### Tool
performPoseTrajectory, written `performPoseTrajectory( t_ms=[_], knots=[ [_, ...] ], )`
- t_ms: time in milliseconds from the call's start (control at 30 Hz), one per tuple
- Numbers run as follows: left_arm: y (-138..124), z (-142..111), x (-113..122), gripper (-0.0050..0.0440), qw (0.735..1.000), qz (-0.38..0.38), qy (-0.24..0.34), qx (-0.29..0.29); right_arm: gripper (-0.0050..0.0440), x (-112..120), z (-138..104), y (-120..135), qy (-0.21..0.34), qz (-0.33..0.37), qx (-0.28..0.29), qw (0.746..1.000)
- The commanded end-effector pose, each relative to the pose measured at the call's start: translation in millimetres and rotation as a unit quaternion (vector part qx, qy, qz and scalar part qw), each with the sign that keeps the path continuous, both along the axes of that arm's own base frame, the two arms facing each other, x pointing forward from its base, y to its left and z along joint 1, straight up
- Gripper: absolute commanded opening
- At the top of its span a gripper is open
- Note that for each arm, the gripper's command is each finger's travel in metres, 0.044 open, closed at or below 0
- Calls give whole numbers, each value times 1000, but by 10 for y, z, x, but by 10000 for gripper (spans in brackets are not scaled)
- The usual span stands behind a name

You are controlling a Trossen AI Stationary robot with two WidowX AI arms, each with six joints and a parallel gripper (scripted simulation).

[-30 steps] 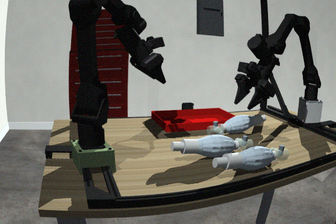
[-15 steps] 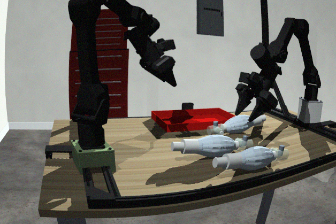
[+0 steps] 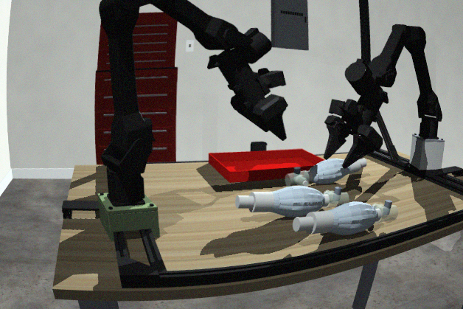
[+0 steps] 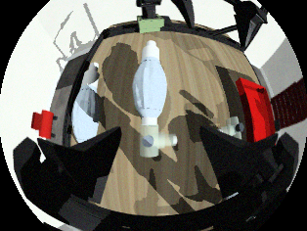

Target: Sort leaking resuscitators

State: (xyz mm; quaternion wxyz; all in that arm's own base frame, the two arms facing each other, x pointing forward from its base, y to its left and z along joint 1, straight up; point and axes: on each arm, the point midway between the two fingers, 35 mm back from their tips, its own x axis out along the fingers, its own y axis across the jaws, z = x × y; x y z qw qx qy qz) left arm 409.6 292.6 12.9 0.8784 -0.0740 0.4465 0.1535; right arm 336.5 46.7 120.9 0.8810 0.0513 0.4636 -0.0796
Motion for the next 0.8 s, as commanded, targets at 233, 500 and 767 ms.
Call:
performPoseTrajectory(
  t_ms=[233,500,767],
  knots=[
    [-1,0,-2,409,1000,0,0,-1,440,130,-325,-1066,-3,-8,-9,1000],
    [41,-12,52,409,1000,-6,-6,2,440,133,-325,-1058,-4,-8,-9,1000],
    [41,-12,52,409,1000,-6,-6,2,440,133,-325,-1058,-4,-8,-9,1000]
  ],
)
